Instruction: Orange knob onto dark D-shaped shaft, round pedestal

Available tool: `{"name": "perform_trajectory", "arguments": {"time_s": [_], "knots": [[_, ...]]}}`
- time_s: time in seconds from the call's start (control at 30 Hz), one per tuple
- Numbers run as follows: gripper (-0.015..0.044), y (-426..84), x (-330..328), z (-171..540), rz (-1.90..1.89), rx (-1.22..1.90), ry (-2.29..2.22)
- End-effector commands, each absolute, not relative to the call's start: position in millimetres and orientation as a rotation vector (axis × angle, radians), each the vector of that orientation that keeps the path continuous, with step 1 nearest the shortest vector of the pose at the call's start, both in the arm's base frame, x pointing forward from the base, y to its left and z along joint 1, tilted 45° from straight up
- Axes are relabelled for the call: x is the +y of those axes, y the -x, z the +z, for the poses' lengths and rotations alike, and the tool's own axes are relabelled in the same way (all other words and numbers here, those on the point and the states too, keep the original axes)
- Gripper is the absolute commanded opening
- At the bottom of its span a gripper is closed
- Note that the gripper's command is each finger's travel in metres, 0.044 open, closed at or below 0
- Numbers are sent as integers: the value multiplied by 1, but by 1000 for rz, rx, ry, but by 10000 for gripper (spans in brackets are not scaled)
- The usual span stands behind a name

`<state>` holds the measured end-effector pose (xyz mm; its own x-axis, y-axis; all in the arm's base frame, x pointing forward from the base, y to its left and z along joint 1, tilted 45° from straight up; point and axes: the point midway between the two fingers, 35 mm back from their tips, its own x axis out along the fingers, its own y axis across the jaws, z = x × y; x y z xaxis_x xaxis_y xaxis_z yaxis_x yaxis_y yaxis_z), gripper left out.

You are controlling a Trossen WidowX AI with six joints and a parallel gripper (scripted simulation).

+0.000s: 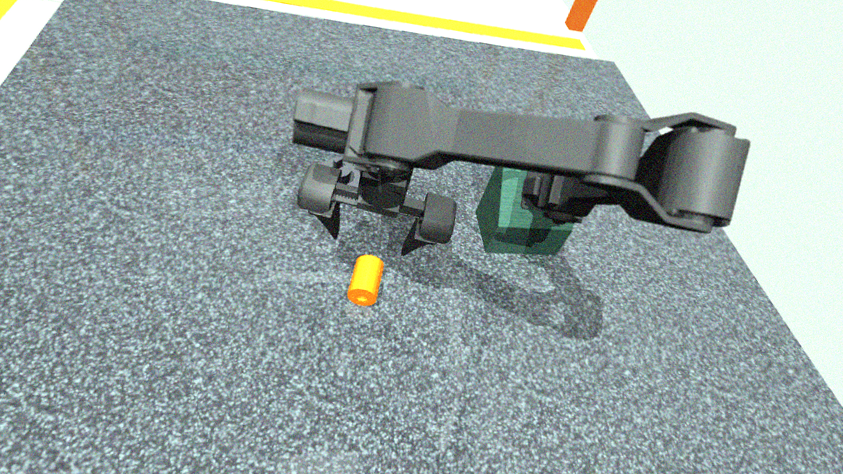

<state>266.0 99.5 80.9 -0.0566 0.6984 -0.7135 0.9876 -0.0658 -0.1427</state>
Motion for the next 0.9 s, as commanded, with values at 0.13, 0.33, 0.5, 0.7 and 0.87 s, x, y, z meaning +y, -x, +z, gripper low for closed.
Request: {"name": "perform_trajectory", "arguments": {"time_s": [0.13,0.33,0.5,0.7,0.87], "knots": [[440,-259,118,63,-913,1807,-1786],[440,-259,122,58,-914,1807,-1786],[440,-259,128,52,-914,1807,-1786],[440,-258,135,45,-913,1807,-1786],[440,-257,140,40,-913,1807,-1786]]}}
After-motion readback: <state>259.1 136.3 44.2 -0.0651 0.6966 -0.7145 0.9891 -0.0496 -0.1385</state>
